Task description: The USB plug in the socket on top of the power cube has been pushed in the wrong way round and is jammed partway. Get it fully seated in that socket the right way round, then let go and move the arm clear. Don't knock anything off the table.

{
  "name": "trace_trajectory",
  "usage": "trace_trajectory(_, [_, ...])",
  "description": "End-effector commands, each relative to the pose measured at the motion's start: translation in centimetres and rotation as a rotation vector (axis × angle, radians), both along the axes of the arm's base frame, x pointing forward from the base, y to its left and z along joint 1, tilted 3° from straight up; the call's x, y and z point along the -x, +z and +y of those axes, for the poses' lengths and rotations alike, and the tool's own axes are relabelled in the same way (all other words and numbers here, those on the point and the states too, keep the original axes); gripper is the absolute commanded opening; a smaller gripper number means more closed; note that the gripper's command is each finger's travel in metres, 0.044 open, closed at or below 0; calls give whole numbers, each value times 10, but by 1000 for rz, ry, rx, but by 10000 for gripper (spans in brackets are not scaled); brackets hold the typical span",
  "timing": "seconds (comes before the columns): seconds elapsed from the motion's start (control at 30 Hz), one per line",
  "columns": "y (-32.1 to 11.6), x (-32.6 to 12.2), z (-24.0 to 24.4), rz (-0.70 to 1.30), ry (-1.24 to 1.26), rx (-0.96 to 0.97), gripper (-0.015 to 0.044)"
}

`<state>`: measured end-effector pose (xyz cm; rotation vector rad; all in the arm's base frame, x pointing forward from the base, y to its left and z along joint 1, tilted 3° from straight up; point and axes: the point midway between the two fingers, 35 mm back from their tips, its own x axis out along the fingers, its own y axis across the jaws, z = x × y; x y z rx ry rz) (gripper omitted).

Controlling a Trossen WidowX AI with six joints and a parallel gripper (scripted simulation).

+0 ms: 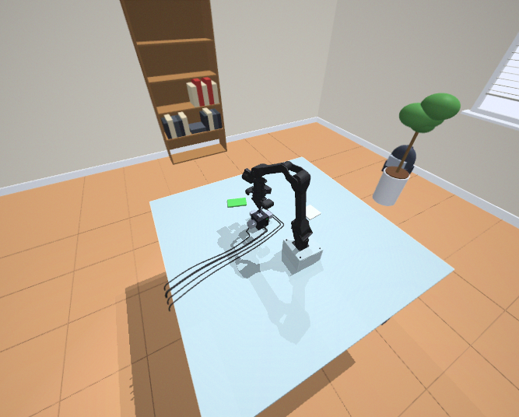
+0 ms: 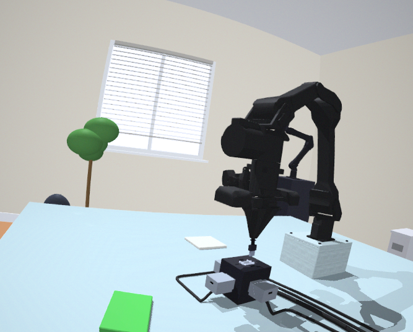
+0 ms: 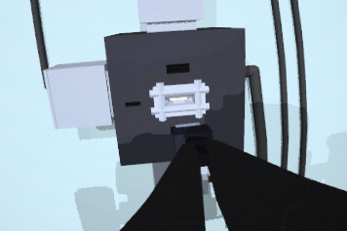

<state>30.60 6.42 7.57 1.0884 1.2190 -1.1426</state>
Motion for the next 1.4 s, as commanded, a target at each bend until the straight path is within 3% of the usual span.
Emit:
trace_trajectory(0.0, [-1,0,-1,-3,-5,5,0])
trace_trajectory(1.37, [-6,-1,-3,-6,-16,30,0])
